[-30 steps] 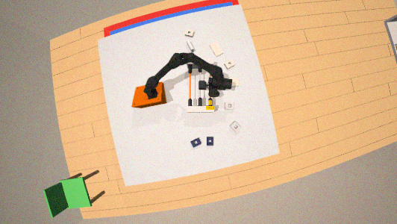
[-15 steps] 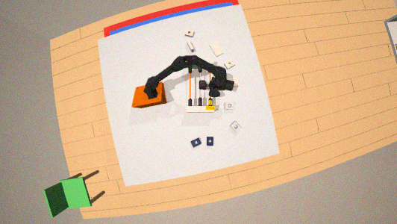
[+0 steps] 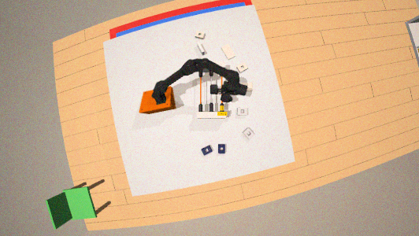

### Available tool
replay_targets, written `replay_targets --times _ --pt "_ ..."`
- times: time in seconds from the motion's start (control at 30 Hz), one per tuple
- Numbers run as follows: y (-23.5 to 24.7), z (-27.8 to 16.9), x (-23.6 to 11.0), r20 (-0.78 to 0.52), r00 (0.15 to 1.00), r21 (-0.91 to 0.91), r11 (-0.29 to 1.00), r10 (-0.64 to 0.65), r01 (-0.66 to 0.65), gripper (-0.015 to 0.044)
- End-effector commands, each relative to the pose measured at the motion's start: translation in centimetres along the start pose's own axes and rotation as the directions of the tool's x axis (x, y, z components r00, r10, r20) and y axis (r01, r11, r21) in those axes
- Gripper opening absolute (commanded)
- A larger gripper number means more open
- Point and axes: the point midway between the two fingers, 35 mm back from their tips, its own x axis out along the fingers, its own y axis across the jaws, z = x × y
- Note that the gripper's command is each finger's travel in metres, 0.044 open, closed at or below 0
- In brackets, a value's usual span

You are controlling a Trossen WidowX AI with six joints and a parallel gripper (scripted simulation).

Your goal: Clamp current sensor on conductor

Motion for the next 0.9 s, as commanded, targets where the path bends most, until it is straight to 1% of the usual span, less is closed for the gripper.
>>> replay_targets --times 0.0,0.3,0.63,0.87 --pt "-0.1 0.06 0.03 0.004 1.0 -0.005 1.0 -0.003 0.003 0.0" --pt "0.05 0.04 0.53 0.002 1.0 -0.003 1.0 -0.002 0.002 0.0" --pt "-0.03 0.02 0.16 0.002 1.0 -0.002 1.0 -0.002 0.002 0.0262" --pt "-0.03 0.02 0.16 0.002 1.0 -0.002 1.0 -0.002 0.002 0.0261"
